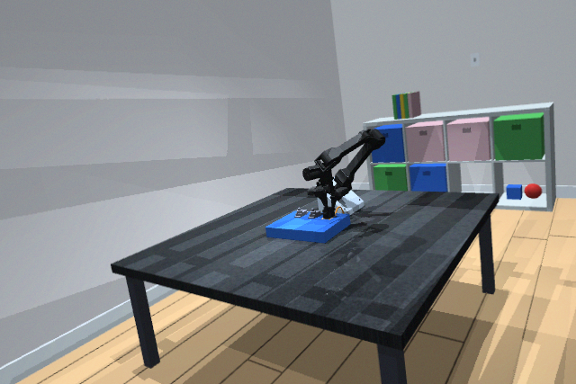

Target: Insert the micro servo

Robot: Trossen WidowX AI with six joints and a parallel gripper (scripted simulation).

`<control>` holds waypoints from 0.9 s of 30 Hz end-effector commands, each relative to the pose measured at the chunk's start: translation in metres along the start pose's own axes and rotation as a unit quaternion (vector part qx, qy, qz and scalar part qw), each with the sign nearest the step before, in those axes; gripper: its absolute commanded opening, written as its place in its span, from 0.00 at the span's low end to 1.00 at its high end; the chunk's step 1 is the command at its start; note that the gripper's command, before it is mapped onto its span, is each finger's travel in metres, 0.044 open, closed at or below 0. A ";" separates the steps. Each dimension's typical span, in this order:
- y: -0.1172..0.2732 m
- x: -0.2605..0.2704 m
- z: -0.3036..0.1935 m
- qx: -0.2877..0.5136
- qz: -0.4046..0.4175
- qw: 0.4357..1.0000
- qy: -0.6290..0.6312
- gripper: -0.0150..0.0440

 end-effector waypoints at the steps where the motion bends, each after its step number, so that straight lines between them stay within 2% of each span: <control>1: -0.004 0.000 0.000 -0.001 0.001 1.000 -0.003 0.25; 24: -0.025 0.000 0.000 -0.001 0.002 1.000 -0.003 0.25; 27: -0.023 0.000 -0.001 -0.001 0.002 1.000 -0.003 0.39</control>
Point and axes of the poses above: the point midway between the two fingers, 35 mm back from their tips, its own y axis back along the fingers, its own x axis across the jaws, z = x × y, the point moved 4 cm from there along y, back along the fingers, and after that the axes turned 13 degrees about -y, right-handed, at the moved point
